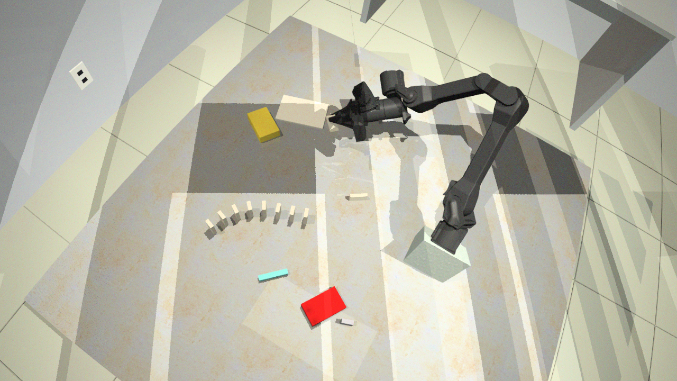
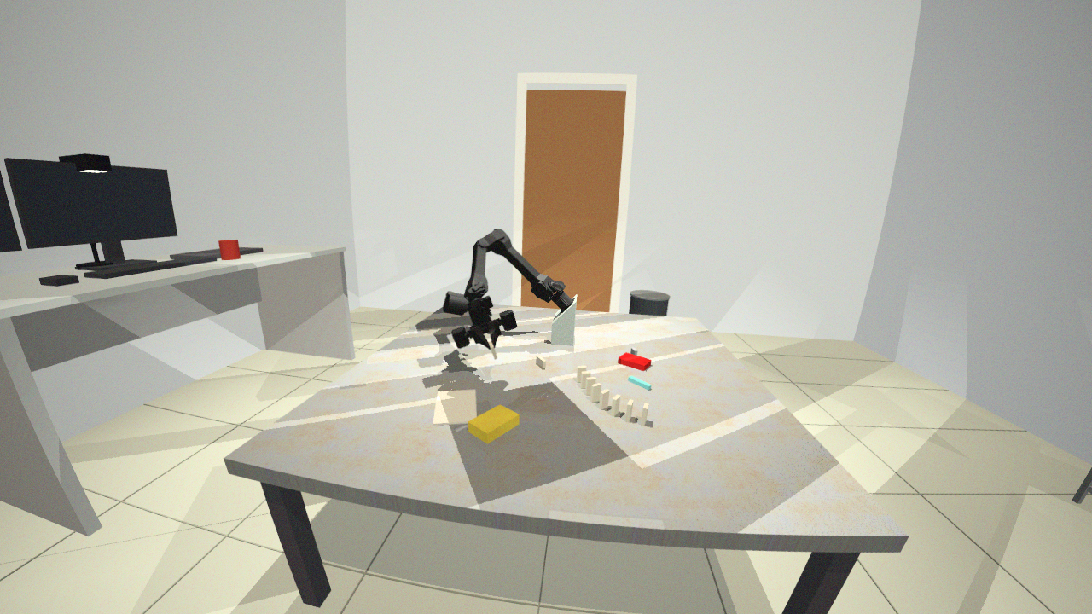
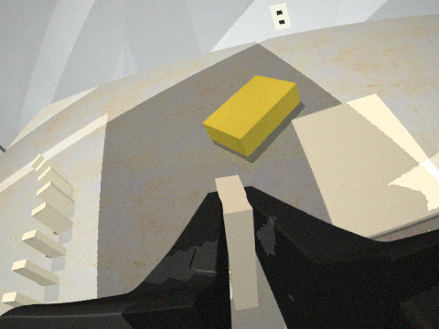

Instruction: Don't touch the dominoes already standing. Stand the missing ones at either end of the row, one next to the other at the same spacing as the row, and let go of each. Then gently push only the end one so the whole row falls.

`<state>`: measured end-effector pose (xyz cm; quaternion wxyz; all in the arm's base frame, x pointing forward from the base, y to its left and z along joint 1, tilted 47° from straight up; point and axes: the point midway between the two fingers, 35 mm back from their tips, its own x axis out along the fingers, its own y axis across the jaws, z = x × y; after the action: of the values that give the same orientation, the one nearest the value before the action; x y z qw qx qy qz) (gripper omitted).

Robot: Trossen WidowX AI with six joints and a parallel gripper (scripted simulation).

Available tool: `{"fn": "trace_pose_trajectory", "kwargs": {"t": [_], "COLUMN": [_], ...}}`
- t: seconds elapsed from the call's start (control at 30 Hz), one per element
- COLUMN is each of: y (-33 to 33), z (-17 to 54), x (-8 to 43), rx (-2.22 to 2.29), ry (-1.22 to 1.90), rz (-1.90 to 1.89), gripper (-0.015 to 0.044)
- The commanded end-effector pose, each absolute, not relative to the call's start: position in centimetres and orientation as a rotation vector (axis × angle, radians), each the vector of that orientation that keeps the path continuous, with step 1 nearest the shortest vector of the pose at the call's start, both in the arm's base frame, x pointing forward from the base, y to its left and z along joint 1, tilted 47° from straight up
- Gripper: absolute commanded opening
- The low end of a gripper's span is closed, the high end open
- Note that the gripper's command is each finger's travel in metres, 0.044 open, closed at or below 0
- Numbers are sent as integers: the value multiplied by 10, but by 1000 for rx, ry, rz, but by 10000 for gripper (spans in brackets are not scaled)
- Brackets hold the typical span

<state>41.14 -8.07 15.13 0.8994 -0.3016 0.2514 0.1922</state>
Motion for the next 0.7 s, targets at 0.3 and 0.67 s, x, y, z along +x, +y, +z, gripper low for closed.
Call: {"fn": "trace_pose_trajectory", "kwargs": {"t": [0.3, 0.67], "y": [-81, -79], "z": [170, 180], "x": [385, 366], "rx": [-746, -838], "ry": [223, 76], "rz": [464, 489], "gripper": [27, 27]}}
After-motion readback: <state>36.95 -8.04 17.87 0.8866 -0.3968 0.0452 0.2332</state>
